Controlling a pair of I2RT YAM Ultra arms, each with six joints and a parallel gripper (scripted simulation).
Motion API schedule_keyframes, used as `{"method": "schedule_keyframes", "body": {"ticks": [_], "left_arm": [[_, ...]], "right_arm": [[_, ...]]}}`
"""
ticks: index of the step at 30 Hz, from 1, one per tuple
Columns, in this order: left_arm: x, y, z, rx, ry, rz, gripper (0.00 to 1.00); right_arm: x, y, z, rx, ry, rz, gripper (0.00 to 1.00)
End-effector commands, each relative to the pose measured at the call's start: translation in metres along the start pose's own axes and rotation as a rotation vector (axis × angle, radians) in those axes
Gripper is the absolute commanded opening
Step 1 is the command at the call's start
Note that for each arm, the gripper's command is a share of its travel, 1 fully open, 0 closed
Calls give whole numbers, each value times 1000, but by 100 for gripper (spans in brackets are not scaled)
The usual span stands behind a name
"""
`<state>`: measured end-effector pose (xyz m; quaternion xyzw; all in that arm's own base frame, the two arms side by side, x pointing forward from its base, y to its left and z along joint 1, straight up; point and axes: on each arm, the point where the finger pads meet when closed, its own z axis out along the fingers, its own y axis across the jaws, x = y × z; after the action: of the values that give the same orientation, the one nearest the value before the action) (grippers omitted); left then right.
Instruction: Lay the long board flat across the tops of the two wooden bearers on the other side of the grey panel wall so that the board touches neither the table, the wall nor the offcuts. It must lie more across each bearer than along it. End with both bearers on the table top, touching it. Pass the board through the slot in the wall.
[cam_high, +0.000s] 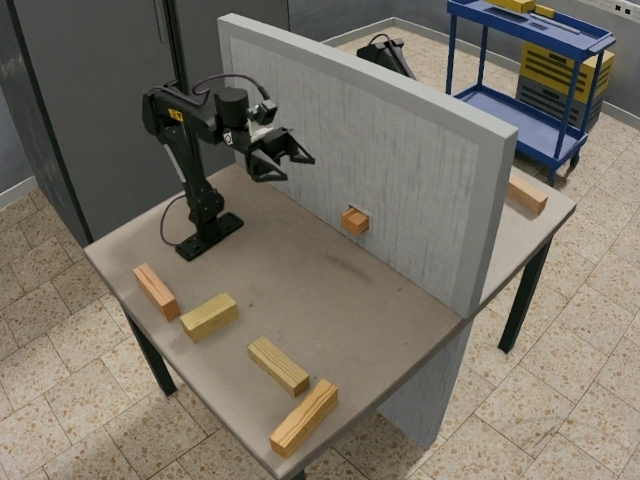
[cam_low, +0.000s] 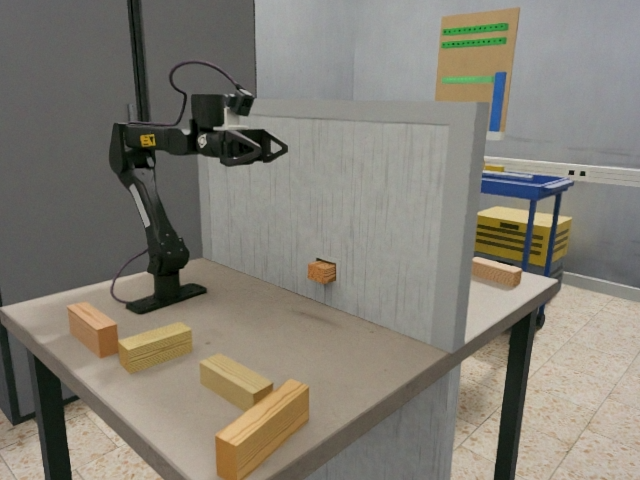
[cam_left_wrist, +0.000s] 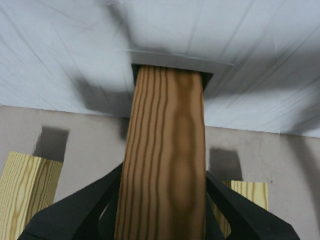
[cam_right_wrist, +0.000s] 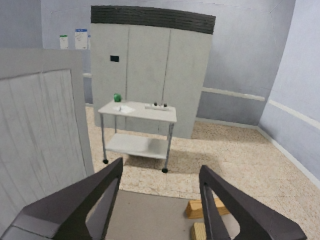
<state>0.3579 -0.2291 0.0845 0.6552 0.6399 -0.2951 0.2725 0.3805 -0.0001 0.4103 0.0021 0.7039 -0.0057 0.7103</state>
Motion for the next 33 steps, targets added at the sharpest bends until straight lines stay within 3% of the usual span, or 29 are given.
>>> {"method": "schedule_keyframes", "body": {"ticks": [1,33], "left_arm": [[-23,7,-28,-44,-38,65,0],[-1,10,-63,-58,-46,74,0]], "right_arm": [[-28,-3,-4,11,-68,10,72],[-28,-3,-4,11,-68,10,72]]}}
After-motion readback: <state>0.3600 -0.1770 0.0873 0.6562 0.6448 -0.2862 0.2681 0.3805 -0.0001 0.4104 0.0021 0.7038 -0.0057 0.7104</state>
